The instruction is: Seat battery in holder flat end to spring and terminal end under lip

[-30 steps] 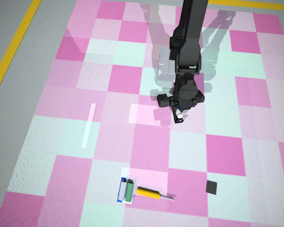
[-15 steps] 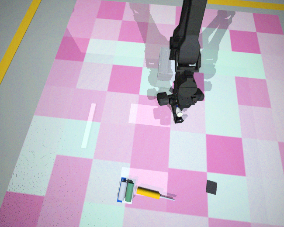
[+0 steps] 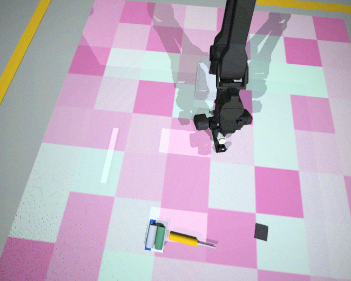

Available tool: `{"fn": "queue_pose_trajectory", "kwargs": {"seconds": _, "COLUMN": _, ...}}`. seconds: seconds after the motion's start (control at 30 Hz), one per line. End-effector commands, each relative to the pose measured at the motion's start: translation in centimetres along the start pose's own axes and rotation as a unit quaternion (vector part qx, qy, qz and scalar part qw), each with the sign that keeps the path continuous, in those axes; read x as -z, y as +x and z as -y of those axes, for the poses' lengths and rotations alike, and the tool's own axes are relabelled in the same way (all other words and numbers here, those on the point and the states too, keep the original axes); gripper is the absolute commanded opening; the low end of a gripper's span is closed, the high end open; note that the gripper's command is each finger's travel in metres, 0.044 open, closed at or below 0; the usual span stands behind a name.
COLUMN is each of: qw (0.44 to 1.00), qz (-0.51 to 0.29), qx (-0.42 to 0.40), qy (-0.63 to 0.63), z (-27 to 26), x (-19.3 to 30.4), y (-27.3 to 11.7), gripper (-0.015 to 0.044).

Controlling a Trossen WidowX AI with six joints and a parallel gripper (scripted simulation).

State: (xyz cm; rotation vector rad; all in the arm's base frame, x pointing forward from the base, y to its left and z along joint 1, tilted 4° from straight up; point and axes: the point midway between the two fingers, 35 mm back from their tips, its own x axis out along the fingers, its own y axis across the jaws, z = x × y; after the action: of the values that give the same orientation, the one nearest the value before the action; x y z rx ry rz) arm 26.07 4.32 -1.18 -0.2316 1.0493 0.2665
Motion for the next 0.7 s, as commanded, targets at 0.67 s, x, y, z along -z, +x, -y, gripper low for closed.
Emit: {"fn": "queue_pose_trajectory", "kwargs": {"seconds": 0.67, "qw": 0.997, "qz": -0.074, "qx": -0.004, "qy": 0.001, "z": -0.02, "x": 0.04, "y": 0.75, "gripper": 0.0080}}
